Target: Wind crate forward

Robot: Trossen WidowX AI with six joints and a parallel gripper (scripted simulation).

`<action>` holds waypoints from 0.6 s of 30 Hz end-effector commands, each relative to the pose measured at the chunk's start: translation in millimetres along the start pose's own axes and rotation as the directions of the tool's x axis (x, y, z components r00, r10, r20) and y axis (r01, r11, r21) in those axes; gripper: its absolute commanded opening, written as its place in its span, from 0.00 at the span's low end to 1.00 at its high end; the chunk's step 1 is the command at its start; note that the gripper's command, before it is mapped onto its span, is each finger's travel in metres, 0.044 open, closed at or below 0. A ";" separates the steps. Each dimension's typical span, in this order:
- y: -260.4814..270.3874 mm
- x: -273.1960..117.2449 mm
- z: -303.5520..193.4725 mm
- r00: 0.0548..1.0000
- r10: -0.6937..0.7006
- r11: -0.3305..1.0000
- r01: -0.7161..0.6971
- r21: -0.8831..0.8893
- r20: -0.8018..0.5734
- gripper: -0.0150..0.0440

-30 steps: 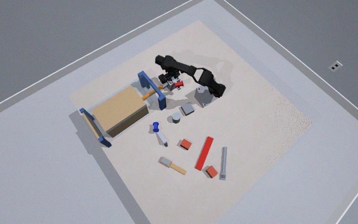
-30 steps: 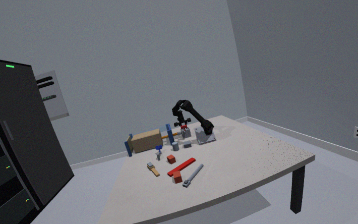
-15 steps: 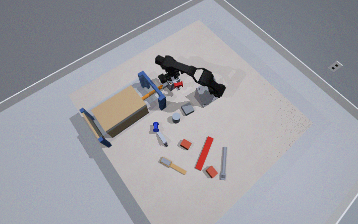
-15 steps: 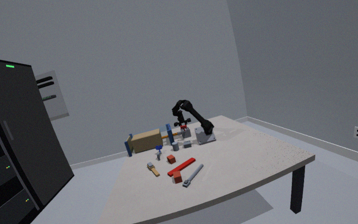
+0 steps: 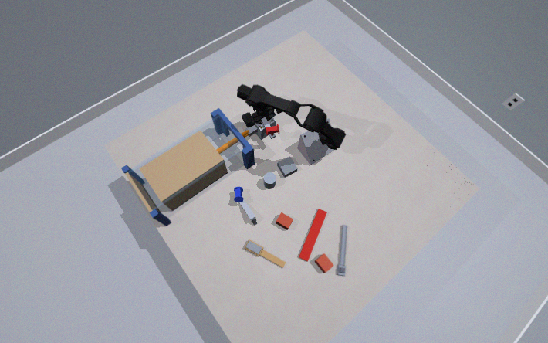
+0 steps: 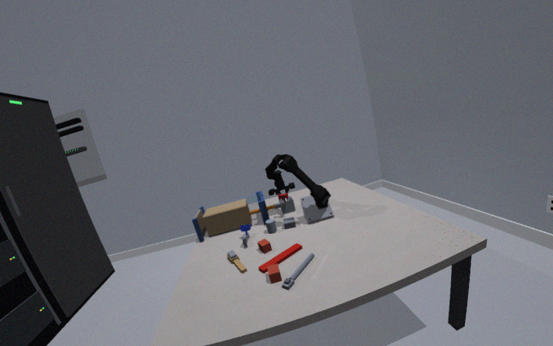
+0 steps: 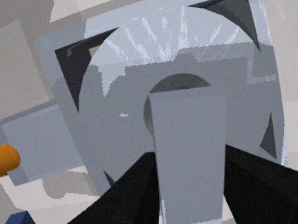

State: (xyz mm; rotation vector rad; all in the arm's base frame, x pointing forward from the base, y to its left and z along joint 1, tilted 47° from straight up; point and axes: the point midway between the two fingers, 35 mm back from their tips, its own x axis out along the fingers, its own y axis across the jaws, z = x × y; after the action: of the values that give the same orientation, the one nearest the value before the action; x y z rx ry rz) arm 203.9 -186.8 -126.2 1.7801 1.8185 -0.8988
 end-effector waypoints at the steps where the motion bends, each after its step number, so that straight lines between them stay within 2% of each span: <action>1: -0.5 4.1 1.3 1.000 -0.015 1.000 0.015 0.010 0.001 0.25; 18: -1.3 4.3 1.2 1.000 -0.014 0.999 0.014 -0.033 0.005 0.25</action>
State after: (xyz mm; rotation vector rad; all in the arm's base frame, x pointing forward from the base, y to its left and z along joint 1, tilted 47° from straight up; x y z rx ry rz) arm 203.6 -186.7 -126.3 1.7672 1.8226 -0.8793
